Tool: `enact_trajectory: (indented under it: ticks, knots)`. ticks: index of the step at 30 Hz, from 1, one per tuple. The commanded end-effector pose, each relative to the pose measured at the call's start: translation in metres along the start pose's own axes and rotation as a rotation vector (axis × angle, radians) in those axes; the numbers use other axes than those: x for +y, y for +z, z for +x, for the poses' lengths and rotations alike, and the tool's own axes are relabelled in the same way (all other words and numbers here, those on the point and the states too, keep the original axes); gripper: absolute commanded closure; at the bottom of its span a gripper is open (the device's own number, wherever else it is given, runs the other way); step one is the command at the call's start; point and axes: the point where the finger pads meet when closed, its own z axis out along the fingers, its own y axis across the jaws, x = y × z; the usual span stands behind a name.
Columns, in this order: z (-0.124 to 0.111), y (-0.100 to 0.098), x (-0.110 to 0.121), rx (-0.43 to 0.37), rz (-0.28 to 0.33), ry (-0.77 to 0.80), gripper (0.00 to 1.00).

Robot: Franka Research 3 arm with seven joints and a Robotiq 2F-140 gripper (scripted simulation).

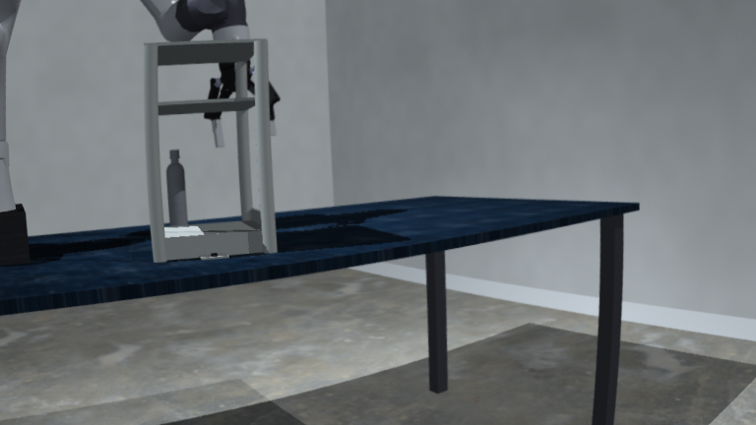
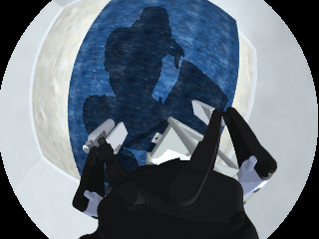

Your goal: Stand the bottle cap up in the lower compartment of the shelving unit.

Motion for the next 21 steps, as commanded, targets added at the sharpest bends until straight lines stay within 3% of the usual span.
enact_trajectory:
  ticks: [1,18,19,20,21]
  knots:
    - [0.000,0.000,0.000,0.000,0.000,0.000,0.00]
    - [0.001,-0.002,0.001,0.000,0.000,0.000,0.00]
    - [0.003,-0.015,0.004,-0.001,-0.002,0.001,0.00]
    - [0.008,-0.042,0.010,-0.002,-0.004,0.001,0.00]
    - [0.008,-0.047,0.011,-0.002,-0.004,0.002,0.00]
